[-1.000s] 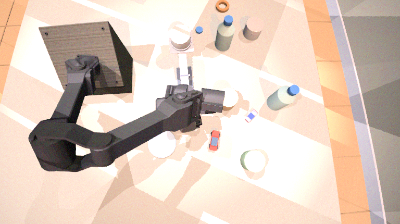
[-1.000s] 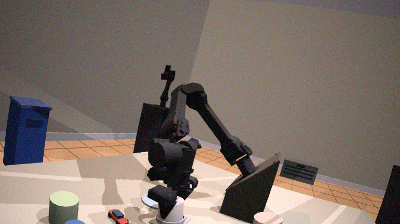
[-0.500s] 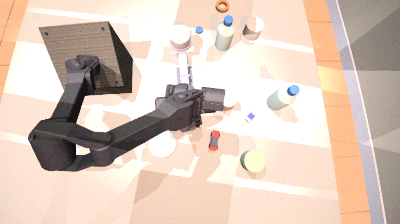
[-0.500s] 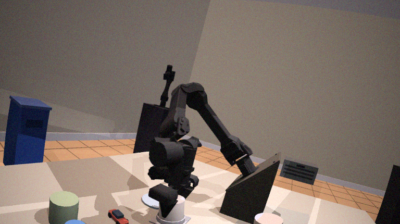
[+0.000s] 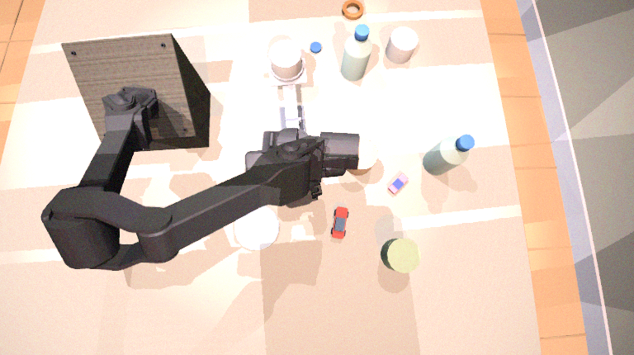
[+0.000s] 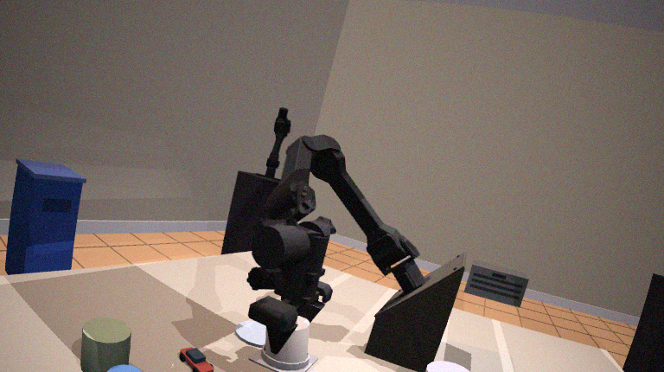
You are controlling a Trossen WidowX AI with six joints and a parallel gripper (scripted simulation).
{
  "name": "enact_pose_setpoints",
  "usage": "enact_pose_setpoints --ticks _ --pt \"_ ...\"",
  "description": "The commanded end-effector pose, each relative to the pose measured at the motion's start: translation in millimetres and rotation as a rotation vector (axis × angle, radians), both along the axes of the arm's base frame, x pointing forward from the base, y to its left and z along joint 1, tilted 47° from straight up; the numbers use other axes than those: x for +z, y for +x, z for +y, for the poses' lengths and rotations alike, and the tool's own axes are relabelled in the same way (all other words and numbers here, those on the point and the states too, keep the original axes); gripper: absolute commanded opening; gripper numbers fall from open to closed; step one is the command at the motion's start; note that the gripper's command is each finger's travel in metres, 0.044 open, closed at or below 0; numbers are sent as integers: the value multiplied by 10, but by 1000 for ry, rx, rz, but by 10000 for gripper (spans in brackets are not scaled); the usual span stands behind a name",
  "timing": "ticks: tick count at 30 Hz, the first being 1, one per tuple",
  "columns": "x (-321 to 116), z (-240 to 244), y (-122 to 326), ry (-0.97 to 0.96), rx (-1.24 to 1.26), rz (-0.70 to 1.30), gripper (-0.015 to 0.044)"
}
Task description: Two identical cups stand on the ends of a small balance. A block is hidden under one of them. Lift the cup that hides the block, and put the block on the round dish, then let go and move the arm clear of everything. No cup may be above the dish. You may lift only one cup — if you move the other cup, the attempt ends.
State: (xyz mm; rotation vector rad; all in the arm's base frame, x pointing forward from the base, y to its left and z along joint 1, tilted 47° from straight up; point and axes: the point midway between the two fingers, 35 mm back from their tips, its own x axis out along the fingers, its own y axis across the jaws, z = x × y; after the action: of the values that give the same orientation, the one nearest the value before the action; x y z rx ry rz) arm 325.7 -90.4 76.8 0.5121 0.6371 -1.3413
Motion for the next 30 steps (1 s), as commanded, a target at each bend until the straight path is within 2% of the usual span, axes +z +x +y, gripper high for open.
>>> enact_pose_setpoints --ticks 1,30 --pt "49 86 40 12 10 -13 0" --pt "289 361 15 17 10 -12 0"
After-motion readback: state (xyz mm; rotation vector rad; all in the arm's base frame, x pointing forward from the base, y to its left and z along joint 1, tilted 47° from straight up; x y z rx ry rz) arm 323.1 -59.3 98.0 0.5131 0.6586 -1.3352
